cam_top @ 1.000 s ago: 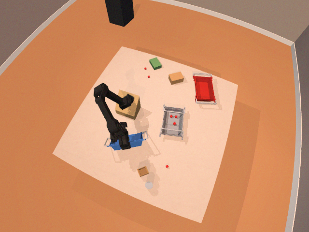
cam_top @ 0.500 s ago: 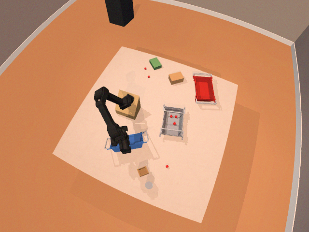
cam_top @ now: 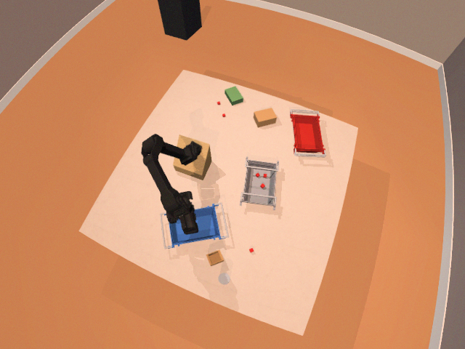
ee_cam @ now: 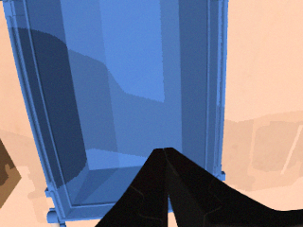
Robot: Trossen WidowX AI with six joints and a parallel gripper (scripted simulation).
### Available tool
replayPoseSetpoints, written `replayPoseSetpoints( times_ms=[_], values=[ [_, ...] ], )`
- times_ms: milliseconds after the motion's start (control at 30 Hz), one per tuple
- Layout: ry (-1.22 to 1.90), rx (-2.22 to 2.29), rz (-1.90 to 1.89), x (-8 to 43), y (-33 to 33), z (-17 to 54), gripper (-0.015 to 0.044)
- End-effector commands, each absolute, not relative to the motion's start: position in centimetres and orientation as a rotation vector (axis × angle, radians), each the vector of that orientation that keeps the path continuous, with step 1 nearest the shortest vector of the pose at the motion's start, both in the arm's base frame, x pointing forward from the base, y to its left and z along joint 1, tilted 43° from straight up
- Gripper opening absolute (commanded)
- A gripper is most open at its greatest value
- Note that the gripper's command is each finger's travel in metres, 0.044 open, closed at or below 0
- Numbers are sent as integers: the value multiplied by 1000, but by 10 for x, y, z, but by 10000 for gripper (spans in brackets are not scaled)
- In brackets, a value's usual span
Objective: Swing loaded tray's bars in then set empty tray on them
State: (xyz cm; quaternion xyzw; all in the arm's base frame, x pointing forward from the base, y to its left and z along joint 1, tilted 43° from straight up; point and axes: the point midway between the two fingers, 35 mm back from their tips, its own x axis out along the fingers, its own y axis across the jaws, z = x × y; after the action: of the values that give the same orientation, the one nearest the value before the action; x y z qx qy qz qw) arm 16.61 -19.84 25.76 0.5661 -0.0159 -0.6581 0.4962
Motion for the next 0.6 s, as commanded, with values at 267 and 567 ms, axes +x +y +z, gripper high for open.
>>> replayPoseSetpoints(
  times_ms=[267, 567],
  values=[
    [-42, 1373, -1582, 164, -186, 271, 0],
    [-42, 1373, -1582, 164, -186, 271, 0]
  ],
)
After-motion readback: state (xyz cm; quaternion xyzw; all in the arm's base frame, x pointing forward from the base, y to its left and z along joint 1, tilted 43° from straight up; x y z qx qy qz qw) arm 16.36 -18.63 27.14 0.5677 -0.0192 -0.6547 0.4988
